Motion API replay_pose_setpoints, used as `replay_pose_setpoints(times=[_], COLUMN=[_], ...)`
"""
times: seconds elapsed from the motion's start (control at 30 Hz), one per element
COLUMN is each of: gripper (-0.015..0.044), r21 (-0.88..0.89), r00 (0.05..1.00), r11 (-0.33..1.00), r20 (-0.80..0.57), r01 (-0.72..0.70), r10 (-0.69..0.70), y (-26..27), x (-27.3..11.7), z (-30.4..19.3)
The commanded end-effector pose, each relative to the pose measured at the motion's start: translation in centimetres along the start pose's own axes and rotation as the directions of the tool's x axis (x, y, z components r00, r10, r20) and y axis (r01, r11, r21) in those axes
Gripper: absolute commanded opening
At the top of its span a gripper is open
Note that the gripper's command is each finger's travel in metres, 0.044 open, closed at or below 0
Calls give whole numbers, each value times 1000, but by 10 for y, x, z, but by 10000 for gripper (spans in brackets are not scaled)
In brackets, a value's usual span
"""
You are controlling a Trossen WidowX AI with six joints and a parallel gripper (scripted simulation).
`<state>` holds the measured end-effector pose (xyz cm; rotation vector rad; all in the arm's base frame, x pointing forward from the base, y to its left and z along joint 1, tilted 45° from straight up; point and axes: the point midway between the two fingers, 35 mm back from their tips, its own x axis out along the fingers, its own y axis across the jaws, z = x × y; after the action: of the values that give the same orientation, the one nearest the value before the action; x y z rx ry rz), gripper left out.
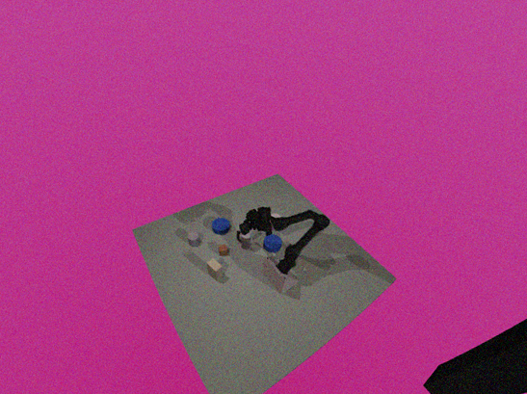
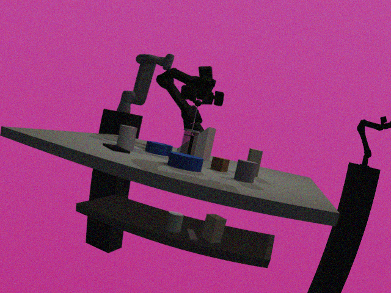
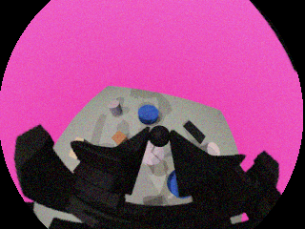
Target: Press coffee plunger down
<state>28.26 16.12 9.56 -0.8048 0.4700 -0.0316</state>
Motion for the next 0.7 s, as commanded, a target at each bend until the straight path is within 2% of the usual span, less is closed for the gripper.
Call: replay_pose_setpoints(times=[0.0,0.67], gripper=[117,117], r21=[-3,-1], r00=[1000,1000], r11=[1000,1000], r20=[-5,-10], r01=[-3,-7], r10=[3,6], y=[1,6], x=[4,26], z=[-5,-31])
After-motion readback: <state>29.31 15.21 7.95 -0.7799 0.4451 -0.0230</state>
